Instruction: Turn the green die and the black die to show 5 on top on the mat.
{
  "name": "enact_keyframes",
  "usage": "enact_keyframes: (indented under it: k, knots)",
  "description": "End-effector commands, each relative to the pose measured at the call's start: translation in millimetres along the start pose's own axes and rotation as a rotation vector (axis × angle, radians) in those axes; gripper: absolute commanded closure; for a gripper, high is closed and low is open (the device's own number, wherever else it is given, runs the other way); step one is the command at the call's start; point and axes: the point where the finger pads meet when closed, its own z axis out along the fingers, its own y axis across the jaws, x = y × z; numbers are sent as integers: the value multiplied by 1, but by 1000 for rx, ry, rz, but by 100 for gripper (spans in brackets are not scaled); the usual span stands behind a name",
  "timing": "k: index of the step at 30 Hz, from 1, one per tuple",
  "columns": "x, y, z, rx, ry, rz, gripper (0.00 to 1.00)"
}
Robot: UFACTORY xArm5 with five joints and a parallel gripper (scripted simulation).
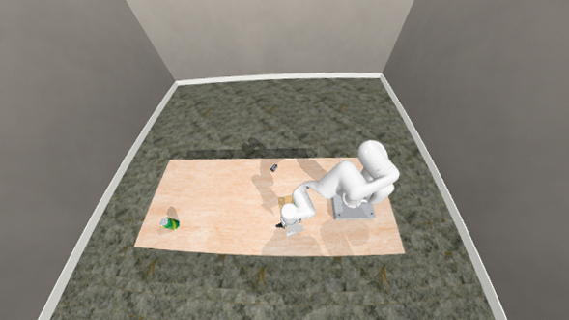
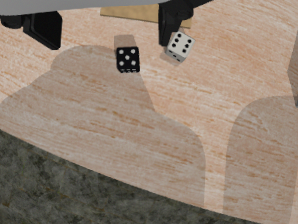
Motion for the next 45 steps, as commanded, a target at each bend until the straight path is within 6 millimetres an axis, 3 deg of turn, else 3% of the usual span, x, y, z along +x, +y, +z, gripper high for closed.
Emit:
enact_keyframes:
  k: [1, 34, 45]
  knots:
    - [0, 0, 0, -4, 0, 170, 0]
    - [0, -6, 10, -4, 2, 1163, 0]
    - [-1, -7, 12, -3, 3, 1336, 0]
